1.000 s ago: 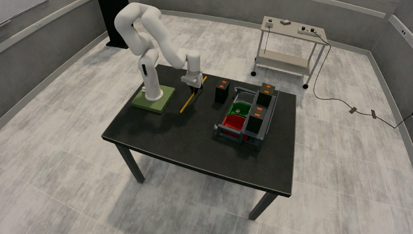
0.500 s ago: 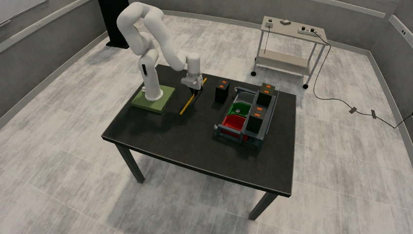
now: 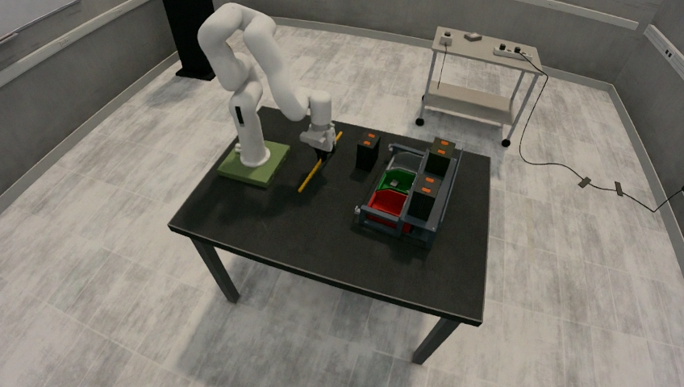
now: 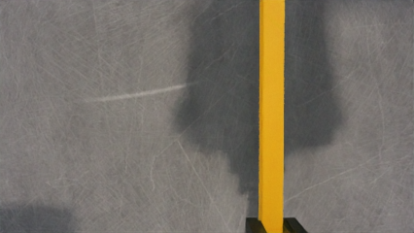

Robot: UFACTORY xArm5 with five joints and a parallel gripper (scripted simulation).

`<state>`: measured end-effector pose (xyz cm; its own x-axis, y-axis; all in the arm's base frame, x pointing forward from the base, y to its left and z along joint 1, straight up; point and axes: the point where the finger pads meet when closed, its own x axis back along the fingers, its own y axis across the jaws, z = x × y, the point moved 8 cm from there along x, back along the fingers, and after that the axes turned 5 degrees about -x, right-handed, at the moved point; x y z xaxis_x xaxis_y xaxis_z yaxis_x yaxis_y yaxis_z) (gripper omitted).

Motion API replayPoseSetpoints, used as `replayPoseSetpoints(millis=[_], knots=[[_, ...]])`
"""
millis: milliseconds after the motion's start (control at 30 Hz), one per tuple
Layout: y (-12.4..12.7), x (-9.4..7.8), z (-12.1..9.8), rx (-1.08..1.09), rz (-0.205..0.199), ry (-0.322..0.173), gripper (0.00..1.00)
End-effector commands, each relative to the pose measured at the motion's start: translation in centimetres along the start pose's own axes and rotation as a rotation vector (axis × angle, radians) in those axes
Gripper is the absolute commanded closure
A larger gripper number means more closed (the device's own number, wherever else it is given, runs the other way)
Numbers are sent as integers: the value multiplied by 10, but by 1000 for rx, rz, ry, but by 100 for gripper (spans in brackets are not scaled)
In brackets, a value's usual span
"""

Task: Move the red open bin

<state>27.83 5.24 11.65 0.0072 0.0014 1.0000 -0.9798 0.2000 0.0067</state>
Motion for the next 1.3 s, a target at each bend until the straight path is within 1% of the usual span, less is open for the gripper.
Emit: replayPoseSetpoints(millis=[0,1267], knots=[[-1,-4,0,0,3,-3,100],[0,-42,0,0,2,-3,100]])
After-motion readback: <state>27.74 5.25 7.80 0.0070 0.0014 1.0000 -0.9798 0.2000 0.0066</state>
